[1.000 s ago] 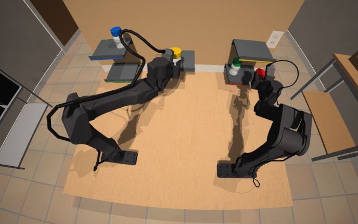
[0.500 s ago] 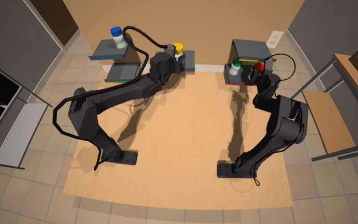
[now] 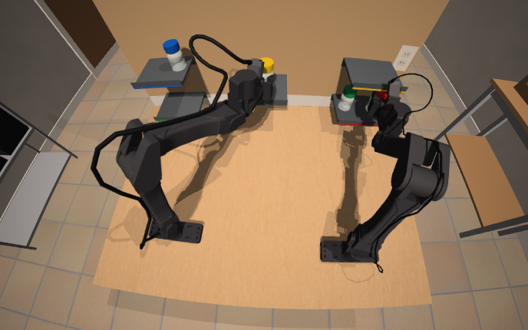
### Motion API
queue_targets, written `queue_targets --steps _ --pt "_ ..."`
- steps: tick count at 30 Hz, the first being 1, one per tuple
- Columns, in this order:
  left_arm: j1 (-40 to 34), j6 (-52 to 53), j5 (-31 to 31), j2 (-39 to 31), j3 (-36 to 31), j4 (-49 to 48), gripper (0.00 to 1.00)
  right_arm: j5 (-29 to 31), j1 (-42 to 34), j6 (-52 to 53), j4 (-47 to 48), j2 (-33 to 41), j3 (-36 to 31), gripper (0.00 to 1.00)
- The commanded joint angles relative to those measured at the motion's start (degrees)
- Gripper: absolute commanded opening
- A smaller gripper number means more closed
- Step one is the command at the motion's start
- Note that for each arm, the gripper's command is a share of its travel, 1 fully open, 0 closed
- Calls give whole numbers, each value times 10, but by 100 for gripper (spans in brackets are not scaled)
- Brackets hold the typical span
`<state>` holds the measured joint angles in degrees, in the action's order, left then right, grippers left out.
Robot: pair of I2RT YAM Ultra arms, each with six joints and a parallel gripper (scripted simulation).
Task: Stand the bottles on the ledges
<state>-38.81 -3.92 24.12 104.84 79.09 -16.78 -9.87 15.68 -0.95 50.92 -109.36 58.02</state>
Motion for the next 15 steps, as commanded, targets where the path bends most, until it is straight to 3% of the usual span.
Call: queue_targets --steps 1,15 --pt "5 2 -6 -2 37 -34 49 4 -4 -2 17 8 24 50" --pt "5 2 -3 -3 40 -33 49 -1 -1 -1 71 -12 8 50"
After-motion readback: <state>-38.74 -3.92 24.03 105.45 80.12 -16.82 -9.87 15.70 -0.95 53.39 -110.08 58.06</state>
